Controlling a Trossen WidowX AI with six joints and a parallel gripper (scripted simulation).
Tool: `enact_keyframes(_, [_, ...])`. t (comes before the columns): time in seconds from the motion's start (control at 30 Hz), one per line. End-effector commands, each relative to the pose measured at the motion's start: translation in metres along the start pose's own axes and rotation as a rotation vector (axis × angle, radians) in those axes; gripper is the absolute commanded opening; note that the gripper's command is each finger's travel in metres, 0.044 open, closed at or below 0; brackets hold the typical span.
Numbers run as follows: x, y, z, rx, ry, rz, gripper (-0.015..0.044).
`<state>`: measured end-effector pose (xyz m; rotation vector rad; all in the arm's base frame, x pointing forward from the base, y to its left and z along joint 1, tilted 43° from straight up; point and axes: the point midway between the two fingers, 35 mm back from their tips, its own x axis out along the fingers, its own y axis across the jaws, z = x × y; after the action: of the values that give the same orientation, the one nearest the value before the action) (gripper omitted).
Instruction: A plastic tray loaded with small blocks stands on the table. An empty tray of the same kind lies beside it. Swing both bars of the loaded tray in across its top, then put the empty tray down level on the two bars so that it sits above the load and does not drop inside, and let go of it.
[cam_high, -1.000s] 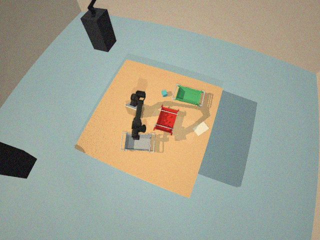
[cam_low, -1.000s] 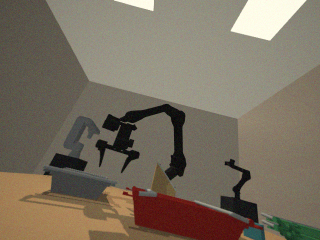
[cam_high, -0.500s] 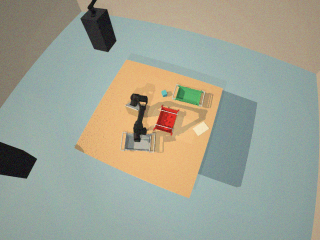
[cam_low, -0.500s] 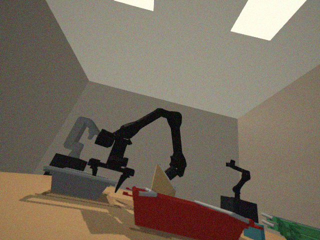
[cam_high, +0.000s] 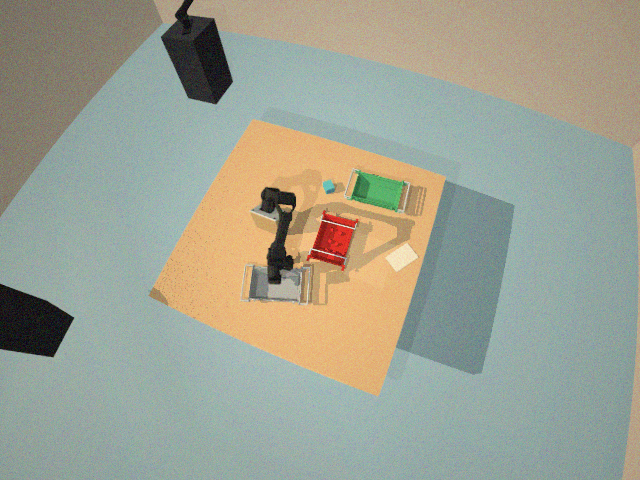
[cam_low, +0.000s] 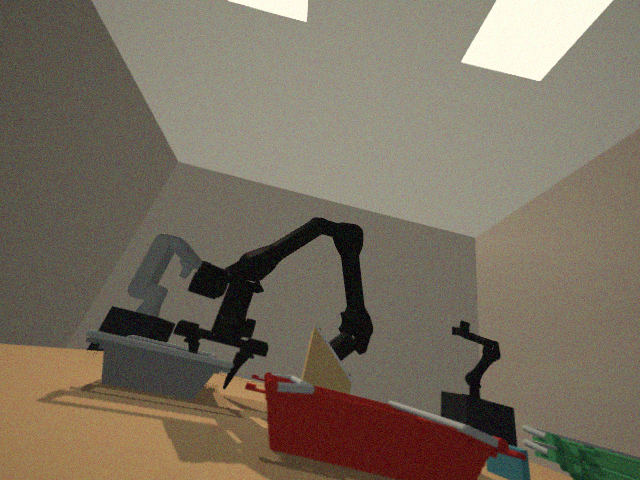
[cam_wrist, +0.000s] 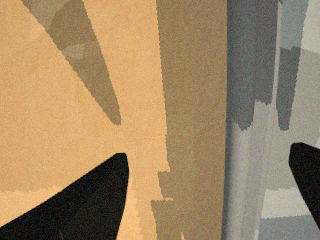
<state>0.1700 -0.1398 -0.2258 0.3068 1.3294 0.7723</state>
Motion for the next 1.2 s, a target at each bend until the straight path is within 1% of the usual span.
enact_keyframes(0.0, [0.0007, 0.0001, 0.0008, 0.005, -0.006, 0.000, 0.0279])
enact_keyframes(0.1, [0.0007, 0.0001, 0.0008, 0.005, -0.006, 0.000, 0.0235])
enact_keyframes(1.17, [-0.0005, -0.0001, 0.0009, 0.005, -0.006, 0.000, 0.0021])
